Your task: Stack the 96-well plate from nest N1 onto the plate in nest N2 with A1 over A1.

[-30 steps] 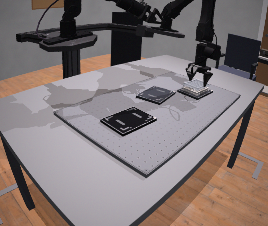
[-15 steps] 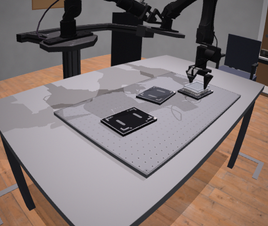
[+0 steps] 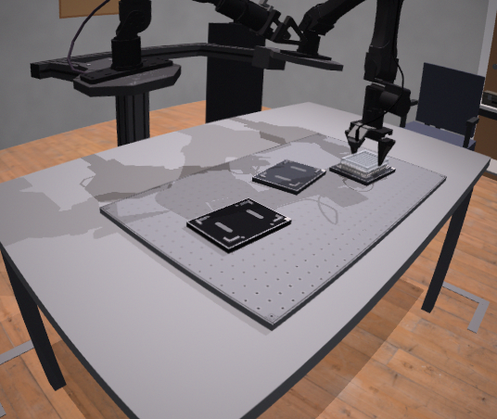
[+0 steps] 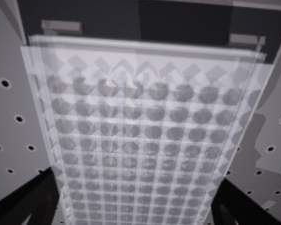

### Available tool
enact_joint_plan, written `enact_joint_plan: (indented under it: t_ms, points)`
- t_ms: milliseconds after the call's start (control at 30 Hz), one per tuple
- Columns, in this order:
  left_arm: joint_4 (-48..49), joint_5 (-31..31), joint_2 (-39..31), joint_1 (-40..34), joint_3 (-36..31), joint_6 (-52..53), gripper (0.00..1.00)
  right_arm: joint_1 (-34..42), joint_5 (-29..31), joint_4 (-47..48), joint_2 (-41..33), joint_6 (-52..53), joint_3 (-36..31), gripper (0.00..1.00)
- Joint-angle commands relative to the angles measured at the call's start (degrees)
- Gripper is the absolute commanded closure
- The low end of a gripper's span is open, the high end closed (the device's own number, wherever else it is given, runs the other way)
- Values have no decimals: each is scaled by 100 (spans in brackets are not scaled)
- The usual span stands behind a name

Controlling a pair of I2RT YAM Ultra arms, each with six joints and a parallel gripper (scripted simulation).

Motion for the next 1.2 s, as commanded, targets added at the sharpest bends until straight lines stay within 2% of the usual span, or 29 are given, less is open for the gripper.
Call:
enact_joint_plan:
  t_ms: [0,467,1167]
  points:
    - [25,-8,-165,0,29,-77,21,31,36,156,22,31,2,0]
    - [-23,-3,-434,-13,-233,-74,21,31,36,156,22,31,2,0]
    - [121,-41,-226,-33,-216,16,21,31,36,156,22,31,2,0]
